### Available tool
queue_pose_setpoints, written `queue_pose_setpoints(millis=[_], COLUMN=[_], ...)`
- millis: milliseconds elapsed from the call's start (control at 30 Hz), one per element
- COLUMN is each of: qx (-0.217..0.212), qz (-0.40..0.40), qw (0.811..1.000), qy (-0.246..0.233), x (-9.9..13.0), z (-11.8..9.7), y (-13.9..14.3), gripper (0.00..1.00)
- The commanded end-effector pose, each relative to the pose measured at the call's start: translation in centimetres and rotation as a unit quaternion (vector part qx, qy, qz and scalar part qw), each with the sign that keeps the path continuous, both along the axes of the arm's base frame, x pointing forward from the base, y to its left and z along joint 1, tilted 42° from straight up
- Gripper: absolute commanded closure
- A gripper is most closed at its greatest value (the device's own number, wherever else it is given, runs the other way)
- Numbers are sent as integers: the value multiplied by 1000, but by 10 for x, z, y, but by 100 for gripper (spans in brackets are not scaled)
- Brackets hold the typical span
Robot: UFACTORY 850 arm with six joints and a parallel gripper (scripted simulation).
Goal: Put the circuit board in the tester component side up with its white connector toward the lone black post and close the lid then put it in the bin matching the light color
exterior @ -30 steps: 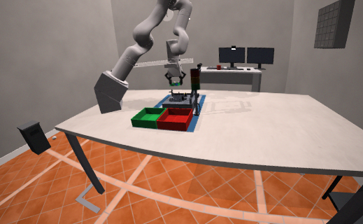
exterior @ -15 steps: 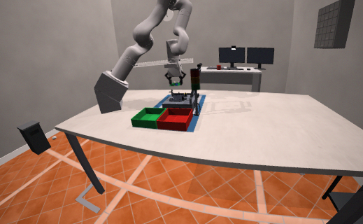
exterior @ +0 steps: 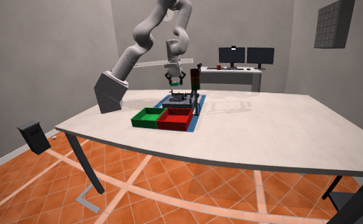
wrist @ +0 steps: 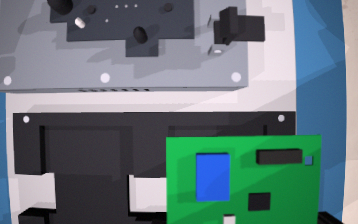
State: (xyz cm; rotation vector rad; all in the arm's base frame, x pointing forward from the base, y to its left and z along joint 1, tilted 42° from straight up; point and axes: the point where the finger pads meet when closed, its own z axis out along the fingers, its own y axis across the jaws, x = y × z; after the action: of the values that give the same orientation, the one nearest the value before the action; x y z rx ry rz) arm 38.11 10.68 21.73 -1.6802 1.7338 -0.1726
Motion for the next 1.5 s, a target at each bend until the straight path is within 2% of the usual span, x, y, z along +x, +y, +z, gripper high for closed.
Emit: queue_pose_setpoints(millis=[0,833,1467], qx=[0,0,0], qz=[0,0,0], qw=[1000,1000,1000], qy=[0,0,0], x=[1,10,28], z=[0,-4,-12], y=[-1,-30,-83], gripper=[21,21,21])
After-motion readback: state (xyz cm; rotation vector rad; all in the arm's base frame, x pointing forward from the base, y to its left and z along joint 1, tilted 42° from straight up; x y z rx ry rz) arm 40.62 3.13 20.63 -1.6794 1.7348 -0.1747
